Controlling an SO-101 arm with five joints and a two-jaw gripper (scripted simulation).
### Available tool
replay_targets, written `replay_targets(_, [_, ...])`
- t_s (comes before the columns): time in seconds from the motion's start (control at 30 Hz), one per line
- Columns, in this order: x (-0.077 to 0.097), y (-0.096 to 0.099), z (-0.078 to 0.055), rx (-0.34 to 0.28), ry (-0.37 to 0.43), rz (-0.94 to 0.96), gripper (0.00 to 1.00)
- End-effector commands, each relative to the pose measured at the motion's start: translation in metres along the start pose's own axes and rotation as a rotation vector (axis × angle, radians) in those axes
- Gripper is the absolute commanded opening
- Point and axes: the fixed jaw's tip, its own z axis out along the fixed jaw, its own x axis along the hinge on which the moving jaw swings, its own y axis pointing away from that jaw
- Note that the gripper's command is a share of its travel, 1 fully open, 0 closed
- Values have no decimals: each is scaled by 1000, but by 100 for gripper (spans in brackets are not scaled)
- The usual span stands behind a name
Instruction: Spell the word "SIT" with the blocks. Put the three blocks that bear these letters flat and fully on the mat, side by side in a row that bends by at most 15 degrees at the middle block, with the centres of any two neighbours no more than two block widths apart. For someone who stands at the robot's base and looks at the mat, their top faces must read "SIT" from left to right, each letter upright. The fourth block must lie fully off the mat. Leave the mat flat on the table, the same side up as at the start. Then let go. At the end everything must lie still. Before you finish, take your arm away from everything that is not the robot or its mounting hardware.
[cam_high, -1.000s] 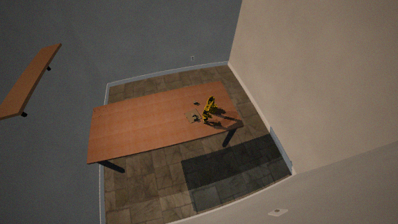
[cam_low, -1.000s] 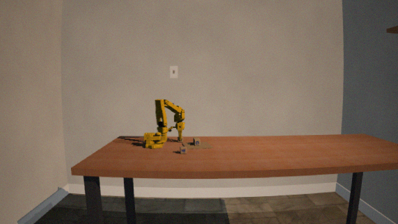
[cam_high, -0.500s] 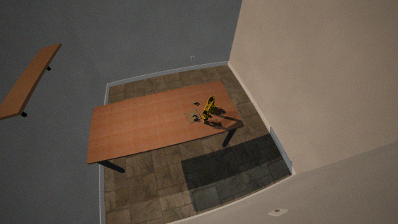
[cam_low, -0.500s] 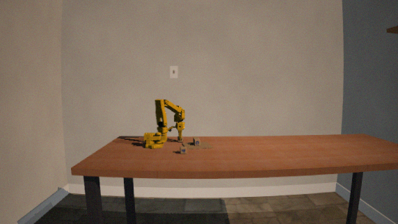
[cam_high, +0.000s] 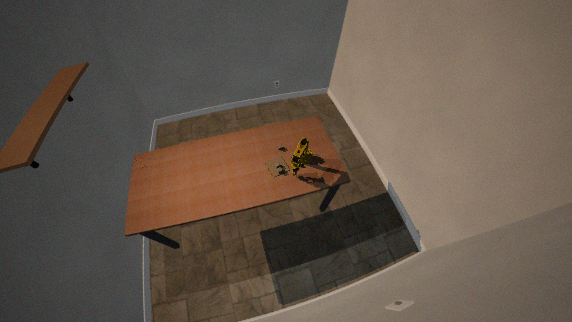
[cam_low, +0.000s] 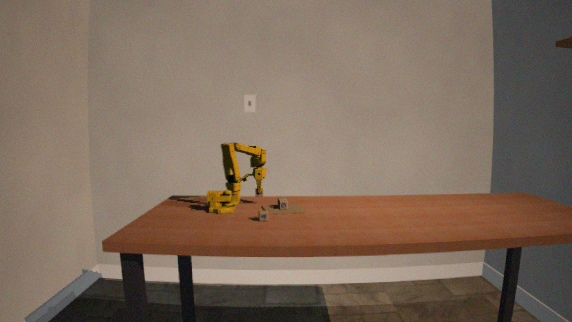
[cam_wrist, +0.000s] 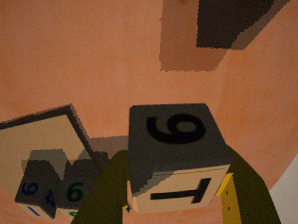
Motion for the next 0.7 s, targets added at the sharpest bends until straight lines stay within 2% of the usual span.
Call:
replay_targets(0.0, [4, -4, -19, 46, 41, 0, 0])
replay_targets(0.17, [3, -3, -25, 46, 41, 0, 0])
replay_targets(0.47, [4, -2, -25, 46, 41, 9, 0])
replay_targets(0.67, [13, 4, -25, 45, 41, 112, 0])
